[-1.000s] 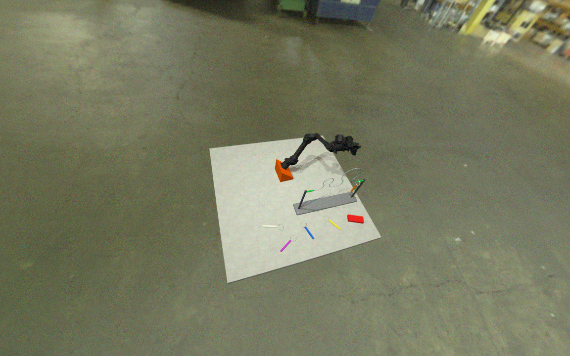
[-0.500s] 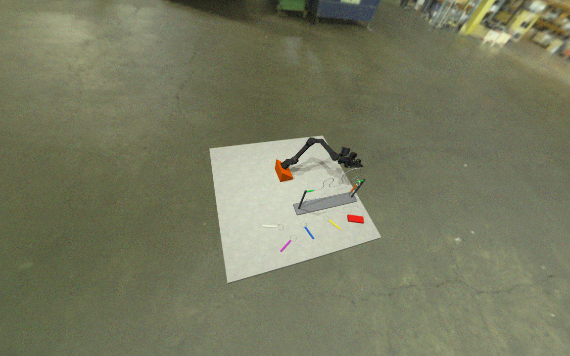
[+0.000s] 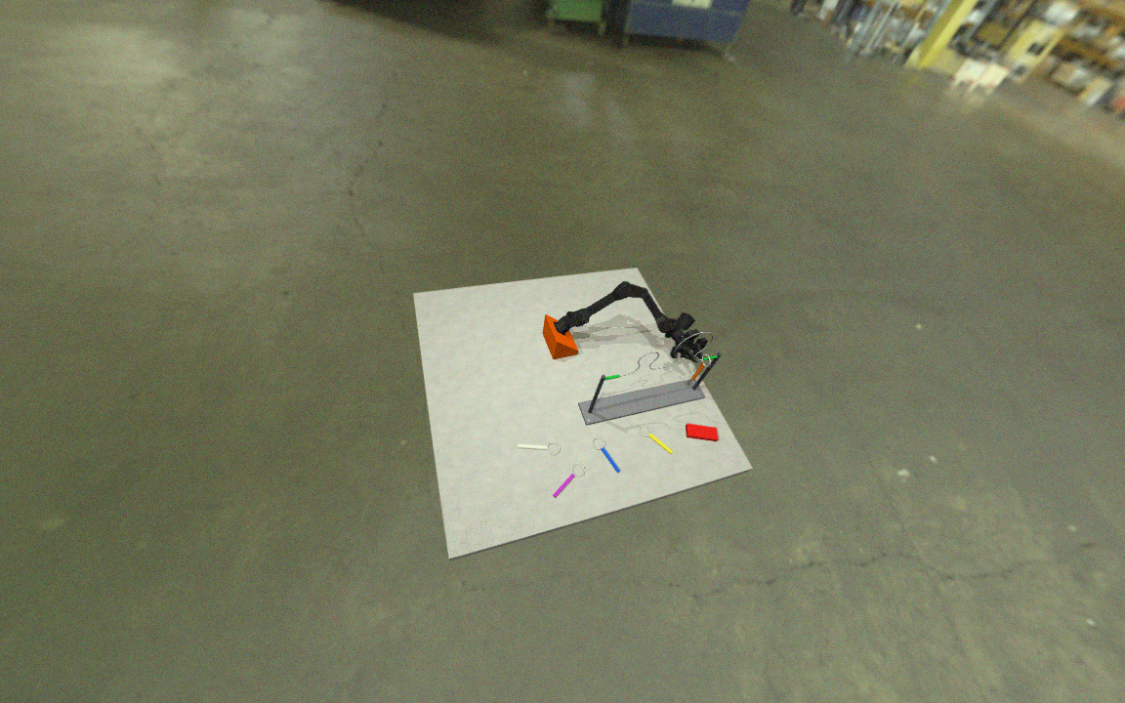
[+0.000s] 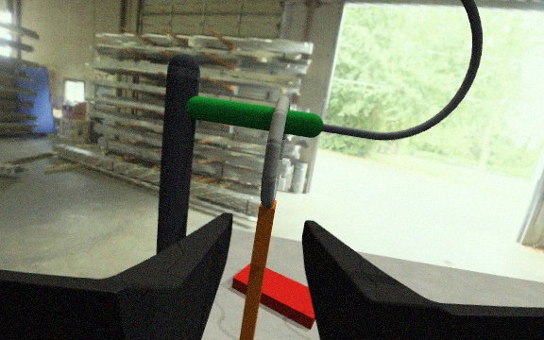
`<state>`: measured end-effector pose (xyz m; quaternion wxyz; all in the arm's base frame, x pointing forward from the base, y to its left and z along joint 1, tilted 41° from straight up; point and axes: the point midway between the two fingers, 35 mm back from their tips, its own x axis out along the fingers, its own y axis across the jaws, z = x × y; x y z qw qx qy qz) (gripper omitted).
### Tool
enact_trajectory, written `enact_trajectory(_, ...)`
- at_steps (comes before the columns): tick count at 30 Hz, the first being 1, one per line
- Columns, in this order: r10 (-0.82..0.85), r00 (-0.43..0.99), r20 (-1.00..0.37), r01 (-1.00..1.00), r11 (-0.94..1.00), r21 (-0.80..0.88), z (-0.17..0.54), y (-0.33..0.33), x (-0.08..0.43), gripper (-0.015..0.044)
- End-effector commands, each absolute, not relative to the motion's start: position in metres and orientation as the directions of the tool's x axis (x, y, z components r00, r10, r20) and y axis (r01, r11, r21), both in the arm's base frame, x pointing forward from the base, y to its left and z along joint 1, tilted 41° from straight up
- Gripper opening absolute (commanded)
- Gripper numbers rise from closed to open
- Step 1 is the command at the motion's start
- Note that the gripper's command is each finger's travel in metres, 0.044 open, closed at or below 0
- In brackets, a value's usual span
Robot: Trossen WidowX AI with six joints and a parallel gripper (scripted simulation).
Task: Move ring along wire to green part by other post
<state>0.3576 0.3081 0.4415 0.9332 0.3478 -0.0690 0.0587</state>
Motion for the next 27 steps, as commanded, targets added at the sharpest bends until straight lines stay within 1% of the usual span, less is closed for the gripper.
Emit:
enact_trajectory(1,0.065,0.995,0.071,-0.096,0.737,0.669,0.396,0.357,0.333,0.0160)
enact_trajectory(7,0.045,0.999,-0.011,-0.025,0.728,0.685,0.341,0.405,0.290,0.0160)
enact_trajectory(14,0.044,0.999,-0.013,-0.023,0.728,0.685,0.339,0.406,0.288,0.0160)
enact_trajectory(16,0.044,0.999,-0.013,-0.023,0.728,0.685,0.343,0.403,0.294,0.0160)
enact_trajectory(21,0.044,0.999,-0.009,-0.026,0.729,0.684,0.372,0.379,0.334,0.0160)
enact_trajectory(27,0.044,0.999,-0.008,-0.027,0.729,0.684,0.376,0.375,0.340,0.0160)
